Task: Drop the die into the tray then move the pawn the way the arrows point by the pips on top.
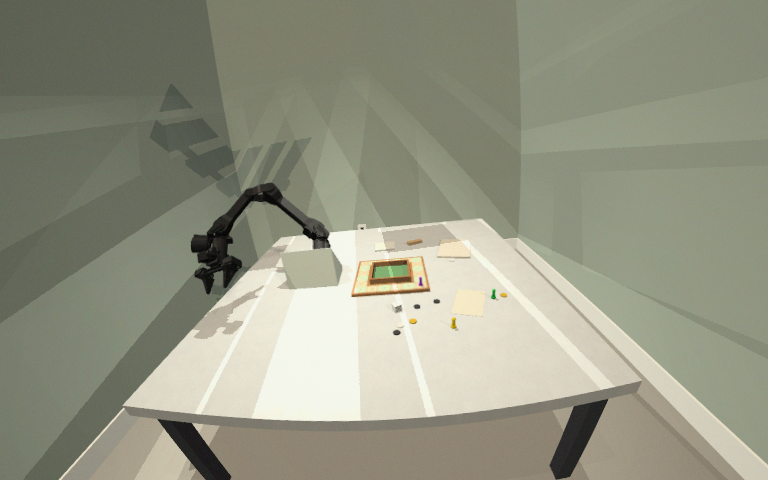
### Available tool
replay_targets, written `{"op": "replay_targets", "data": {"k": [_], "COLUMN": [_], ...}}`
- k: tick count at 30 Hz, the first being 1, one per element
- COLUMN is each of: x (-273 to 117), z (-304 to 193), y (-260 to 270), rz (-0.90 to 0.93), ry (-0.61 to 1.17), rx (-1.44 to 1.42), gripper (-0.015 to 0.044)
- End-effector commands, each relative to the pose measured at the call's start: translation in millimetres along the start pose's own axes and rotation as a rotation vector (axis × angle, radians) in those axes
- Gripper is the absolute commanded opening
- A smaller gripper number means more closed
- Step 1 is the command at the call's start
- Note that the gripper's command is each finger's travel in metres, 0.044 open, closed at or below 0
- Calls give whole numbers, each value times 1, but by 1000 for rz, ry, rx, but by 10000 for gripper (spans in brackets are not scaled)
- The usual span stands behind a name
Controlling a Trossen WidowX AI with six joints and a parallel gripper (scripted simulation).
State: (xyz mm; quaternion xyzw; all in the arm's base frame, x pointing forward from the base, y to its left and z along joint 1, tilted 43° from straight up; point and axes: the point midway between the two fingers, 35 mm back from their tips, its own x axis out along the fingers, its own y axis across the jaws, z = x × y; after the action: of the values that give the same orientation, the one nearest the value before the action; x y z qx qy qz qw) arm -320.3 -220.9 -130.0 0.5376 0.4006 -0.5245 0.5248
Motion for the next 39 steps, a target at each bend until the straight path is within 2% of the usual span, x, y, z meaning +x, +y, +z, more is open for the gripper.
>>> {"op": "replay_targets", "data": {"k": [1, 5, 13, 20, 27, 32, 39], "x": [1, 18, 48, 69, 91, 100, 115], "z": [2, 43, 92, 102, 75, 56, -4], "y": [2, 52, 163, 262, 366, 406, 494], "rz": [3, 68, 191, 291, 385, 396, 492], "ry": [1, 27, 89, 157, 286, 350, 471], "rx": [-9, -194, -509, -757, -1011, -1119, -1436], "gripper": [374, 275, 275, 275, 275, 275, 275]}}
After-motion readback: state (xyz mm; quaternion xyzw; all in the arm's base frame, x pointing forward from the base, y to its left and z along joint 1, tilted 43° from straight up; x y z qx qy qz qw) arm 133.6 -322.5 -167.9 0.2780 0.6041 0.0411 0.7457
